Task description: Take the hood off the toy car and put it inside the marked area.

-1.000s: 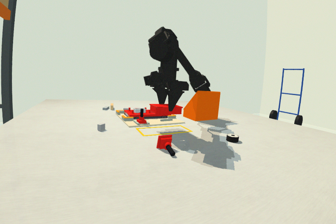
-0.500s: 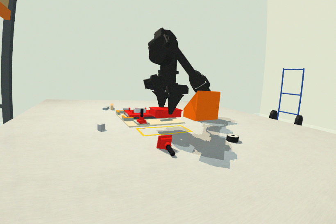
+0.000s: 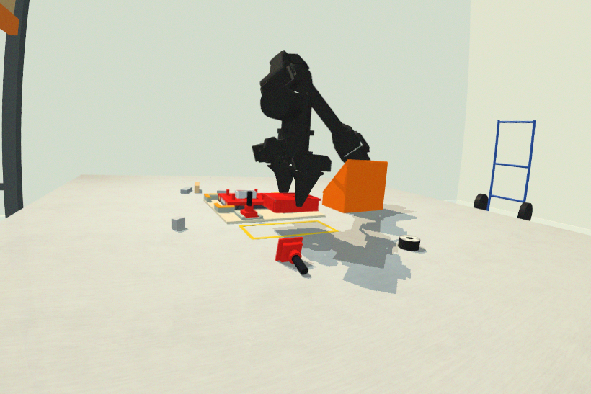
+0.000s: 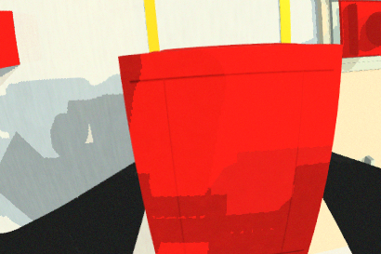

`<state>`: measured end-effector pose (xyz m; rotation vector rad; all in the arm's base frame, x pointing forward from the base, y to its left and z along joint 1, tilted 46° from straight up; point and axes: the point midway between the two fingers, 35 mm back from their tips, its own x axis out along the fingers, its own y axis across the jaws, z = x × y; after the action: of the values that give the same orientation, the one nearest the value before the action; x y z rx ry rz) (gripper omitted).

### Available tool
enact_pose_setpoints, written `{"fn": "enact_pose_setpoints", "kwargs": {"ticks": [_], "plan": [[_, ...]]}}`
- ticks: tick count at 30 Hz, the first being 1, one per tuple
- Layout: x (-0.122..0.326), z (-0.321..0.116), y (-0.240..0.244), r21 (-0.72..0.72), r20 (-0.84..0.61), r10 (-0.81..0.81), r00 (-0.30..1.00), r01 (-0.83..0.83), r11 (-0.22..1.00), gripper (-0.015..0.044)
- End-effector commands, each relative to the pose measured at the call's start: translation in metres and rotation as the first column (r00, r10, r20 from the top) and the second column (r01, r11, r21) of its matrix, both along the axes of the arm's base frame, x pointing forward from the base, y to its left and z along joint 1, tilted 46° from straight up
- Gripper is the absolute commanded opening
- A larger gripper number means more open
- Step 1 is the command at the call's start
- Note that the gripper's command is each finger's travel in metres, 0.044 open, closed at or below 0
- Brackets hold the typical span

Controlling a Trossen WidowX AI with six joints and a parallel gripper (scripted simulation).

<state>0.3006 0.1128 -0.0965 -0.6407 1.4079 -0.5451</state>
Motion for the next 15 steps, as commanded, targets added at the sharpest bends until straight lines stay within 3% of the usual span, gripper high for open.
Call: {"fn": "enact_pose_setpoints", "kwargs": {"ticks": [1,15], "plan": [[-0.0002,-0.0022,-0.0036,-0.006,-0.004,0.006,1.000,-0.006,1.000,0.0000],[0.0001,-0.0090,-0.0111,-0.007,-0.004,0.005,1.000,-0.005,1.000,0.0000]]}}
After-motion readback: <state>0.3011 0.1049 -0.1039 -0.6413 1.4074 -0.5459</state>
